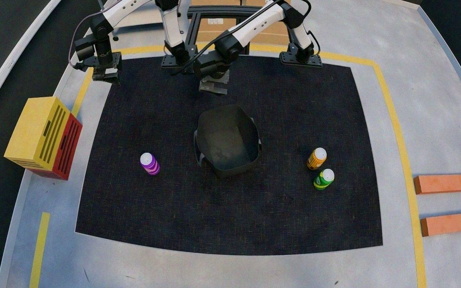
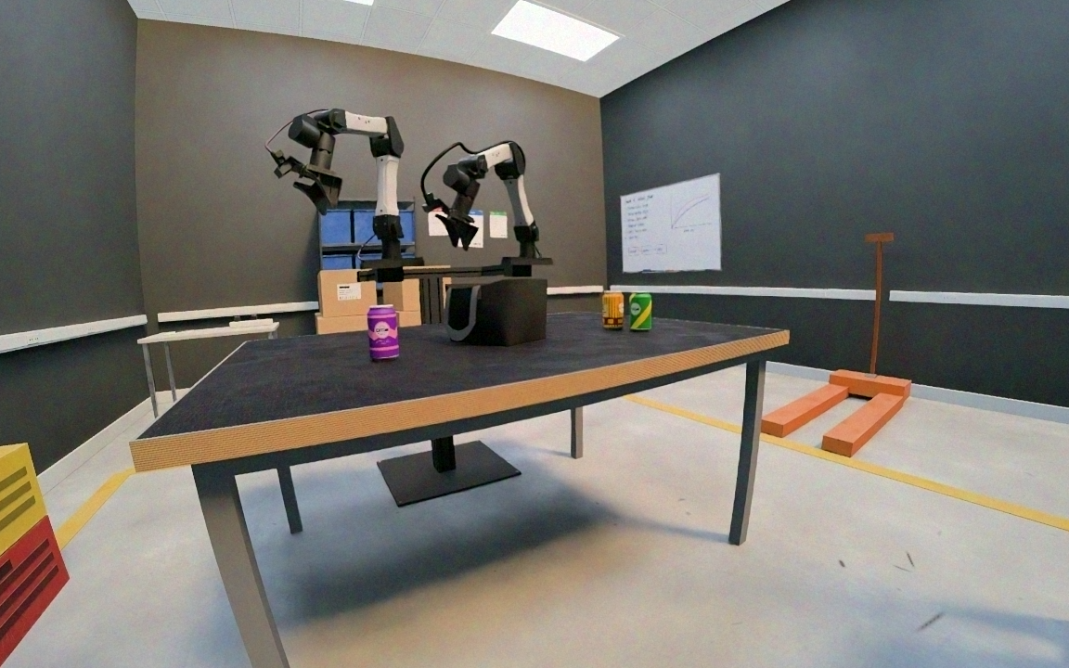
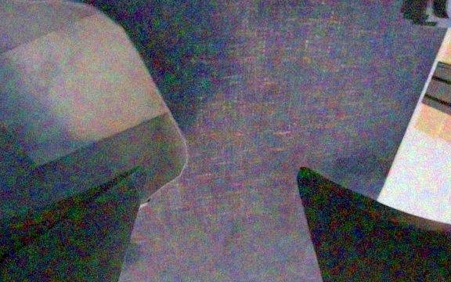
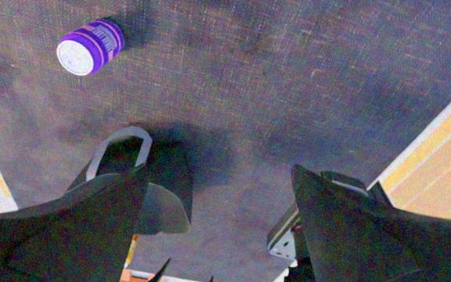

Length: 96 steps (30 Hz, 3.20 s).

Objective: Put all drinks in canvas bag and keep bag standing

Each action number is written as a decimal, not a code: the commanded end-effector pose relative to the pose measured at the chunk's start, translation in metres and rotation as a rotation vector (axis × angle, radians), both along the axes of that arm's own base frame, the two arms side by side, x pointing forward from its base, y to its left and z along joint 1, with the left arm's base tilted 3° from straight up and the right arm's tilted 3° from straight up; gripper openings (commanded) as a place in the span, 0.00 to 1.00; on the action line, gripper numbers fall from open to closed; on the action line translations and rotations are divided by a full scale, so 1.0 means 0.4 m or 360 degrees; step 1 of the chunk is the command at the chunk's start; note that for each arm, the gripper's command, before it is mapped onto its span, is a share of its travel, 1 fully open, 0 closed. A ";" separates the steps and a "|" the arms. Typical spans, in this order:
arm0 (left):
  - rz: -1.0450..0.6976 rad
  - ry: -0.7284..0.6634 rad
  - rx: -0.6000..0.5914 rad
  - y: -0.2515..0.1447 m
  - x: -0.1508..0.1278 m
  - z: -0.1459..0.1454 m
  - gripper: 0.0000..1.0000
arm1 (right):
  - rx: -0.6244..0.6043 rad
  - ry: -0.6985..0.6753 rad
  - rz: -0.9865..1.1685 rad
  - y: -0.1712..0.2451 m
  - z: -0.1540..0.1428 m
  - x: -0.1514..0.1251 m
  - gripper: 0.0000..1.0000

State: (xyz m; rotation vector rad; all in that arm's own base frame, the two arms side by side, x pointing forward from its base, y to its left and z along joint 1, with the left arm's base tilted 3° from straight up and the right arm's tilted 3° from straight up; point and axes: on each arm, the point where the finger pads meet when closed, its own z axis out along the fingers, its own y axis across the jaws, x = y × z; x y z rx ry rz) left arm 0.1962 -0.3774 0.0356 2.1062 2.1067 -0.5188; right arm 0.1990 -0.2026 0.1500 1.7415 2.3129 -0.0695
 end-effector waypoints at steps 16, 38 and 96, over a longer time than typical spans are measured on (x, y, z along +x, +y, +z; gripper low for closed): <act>0.0773 -0.0472 -0.0504 0.147 0.323 0.267 1.00 | -0.0593 -0.0453 0.0591 0.029 0.111 0.223 1.00; 0.1744 -0.1112 -0.1053 0.577 0.534 0.595 1.00 | -0.1167 -0.1159 0.1258 0.262 0.343 0.439 1.00; 0.2285 -0.1804 -0.1507 0.950 0.459 0.886 1.00 | 0.0122 -0.0112 -0.0015 0.171 0.062 0.139 1.00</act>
